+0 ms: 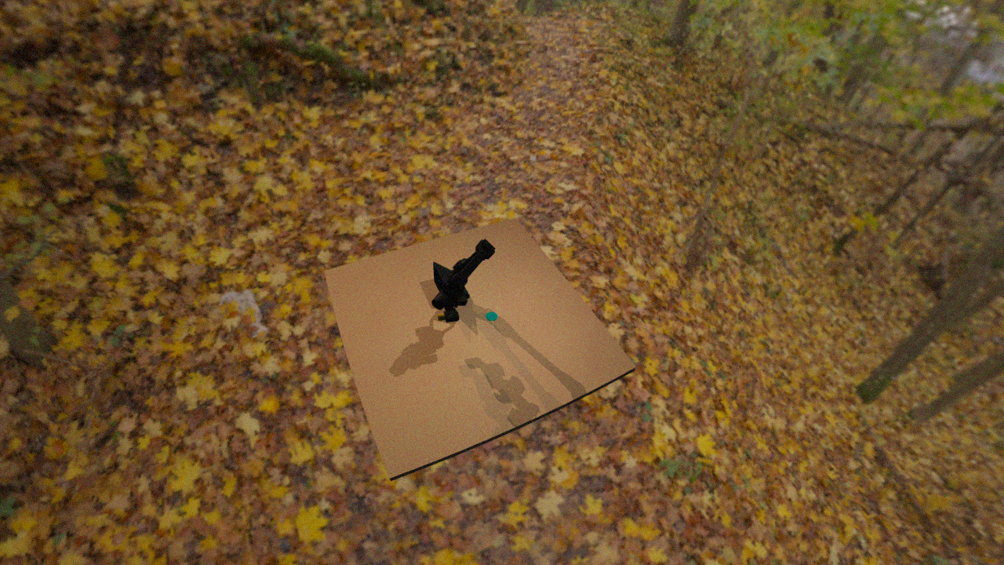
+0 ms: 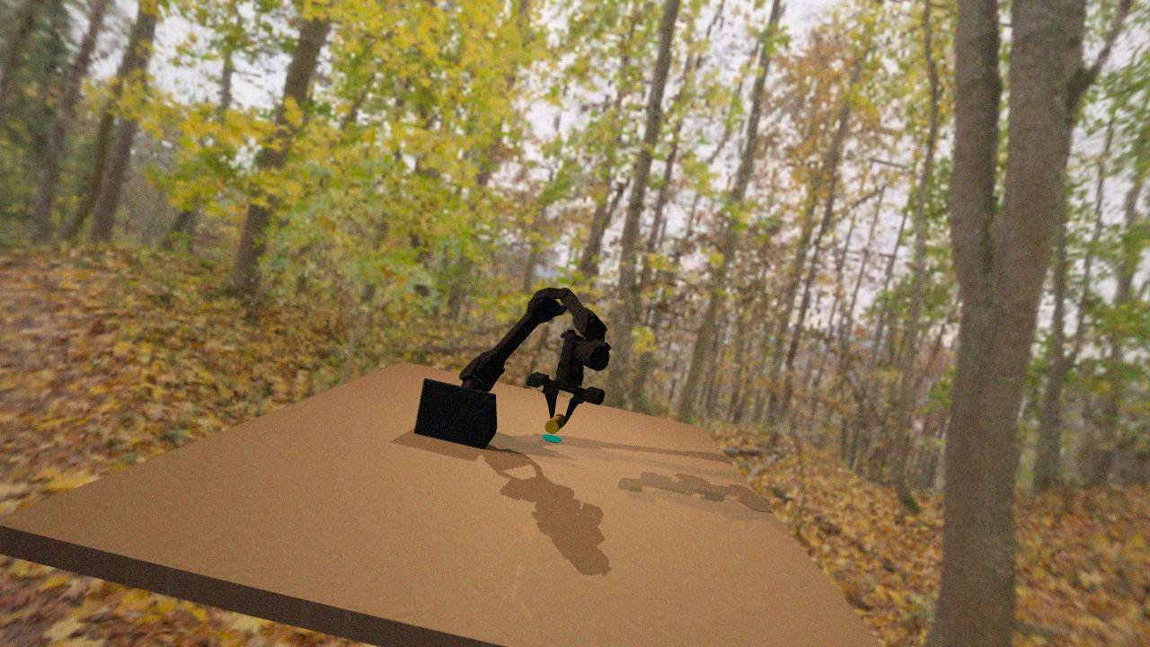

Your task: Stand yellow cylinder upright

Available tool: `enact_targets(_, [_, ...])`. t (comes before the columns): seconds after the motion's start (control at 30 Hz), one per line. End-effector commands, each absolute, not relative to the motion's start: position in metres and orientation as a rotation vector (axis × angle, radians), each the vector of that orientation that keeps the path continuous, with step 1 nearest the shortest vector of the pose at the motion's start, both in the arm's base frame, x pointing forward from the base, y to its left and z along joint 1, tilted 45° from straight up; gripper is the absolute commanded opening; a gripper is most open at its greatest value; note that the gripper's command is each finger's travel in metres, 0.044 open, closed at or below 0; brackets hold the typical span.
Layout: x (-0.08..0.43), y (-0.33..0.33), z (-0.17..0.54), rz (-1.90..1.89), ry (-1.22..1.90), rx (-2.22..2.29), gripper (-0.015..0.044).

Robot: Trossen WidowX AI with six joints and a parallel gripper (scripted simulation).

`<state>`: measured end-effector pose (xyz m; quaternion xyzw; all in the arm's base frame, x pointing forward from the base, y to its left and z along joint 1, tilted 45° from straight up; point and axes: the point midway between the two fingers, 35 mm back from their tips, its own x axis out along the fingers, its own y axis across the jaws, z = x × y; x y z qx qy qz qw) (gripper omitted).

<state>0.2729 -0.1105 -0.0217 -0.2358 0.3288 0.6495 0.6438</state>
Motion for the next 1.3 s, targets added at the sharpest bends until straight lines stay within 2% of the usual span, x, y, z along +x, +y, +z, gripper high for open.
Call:
enact_targets(0.0, [0.274, -0.103, -0.013, 1.447, 0.801, -0.477, 0.0105])
enact_targets(1.27, [0.278, -0.022, 0.082, 0.953, 1.328, 0.19, 0.0105])
